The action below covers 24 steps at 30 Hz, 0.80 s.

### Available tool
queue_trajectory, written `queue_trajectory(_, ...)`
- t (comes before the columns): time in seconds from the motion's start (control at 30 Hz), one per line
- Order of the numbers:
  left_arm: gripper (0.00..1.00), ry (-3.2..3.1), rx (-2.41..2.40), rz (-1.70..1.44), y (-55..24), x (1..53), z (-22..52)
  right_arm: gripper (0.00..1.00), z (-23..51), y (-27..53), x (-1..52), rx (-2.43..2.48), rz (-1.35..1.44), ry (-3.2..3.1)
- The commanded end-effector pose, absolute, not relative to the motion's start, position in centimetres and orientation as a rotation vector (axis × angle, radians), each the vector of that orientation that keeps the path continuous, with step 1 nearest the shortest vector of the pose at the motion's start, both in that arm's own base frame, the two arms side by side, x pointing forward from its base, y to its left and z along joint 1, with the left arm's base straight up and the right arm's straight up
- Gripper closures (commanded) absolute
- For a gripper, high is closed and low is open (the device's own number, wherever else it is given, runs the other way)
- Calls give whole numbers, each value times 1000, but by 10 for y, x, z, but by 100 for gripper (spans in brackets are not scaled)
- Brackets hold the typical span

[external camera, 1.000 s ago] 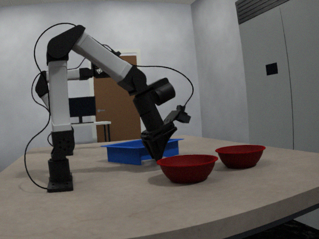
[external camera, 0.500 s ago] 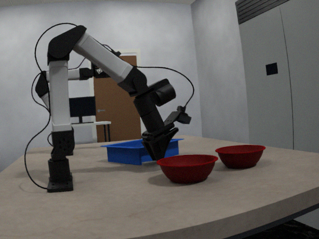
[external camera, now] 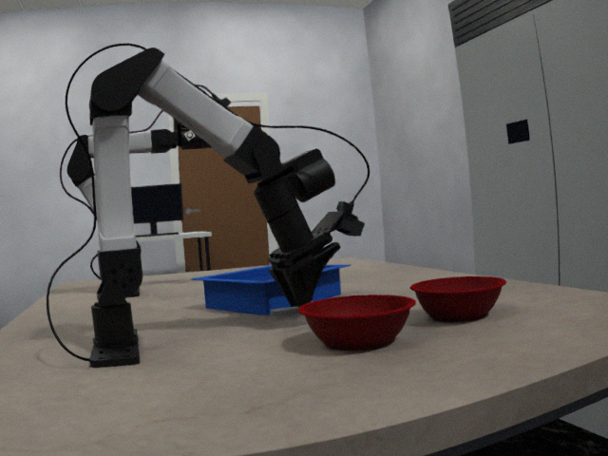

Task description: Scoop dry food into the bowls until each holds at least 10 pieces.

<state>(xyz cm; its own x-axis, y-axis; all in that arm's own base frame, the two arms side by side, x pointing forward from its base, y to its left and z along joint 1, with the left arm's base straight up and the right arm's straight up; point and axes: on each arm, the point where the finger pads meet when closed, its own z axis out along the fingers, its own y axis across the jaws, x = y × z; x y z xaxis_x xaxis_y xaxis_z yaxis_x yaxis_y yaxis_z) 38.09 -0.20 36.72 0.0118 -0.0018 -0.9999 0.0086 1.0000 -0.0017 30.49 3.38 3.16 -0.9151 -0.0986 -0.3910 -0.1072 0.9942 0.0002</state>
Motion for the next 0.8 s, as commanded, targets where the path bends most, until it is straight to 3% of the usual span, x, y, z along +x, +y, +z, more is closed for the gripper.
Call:
queue_trajectory(0.0,73,1491,0,-16,-2,381,393,65,52,36,312,-158,38,2699)
queue_trajectory(0.77,73,1491,0,-16,-2,381,393,65,96,35,307,-158,37,2715)
